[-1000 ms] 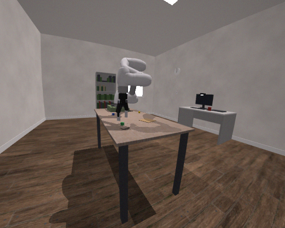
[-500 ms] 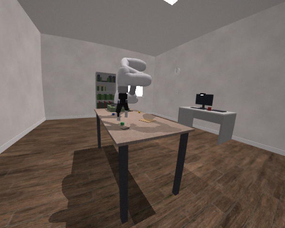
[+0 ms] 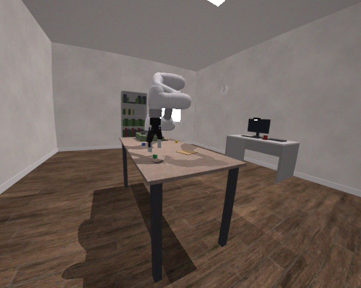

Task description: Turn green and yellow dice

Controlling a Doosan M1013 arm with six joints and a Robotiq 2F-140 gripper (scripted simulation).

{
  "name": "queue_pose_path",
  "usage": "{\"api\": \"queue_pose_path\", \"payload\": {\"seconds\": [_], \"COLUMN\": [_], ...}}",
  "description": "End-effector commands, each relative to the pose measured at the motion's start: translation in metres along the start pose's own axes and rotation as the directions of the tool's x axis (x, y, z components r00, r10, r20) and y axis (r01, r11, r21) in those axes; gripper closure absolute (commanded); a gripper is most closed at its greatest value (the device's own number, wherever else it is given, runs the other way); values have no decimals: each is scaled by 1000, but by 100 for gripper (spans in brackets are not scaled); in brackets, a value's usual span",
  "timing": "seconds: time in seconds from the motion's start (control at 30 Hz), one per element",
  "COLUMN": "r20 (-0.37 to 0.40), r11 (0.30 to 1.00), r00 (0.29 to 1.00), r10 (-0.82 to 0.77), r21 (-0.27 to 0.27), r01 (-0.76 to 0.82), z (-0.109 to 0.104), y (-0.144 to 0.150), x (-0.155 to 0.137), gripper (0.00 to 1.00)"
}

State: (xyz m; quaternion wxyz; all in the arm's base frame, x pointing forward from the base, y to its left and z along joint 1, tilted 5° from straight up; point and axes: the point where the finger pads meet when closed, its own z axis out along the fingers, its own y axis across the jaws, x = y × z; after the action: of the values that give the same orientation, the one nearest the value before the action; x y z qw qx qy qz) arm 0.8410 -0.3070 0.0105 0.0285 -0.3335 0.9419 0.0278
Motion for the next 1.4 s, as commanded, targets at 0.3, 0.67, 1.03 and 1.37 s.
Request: {"api": "queue_pose_path", "payload": {"seconds": [0.3,0.67,1.03,1.37], "r20": [0,0,0,0], "r11": [1000,1000,1000,1000], "r00": [1000,1000,1000,1000], "r10": [0,0,0,0], "r21": [0,0,0,0], "r01": [0,0,0,0], "z": [0,0,0,0], "y": [27,77,134,206], "x": [23,66,115,177], "gripper": [0,0,0,0]}}
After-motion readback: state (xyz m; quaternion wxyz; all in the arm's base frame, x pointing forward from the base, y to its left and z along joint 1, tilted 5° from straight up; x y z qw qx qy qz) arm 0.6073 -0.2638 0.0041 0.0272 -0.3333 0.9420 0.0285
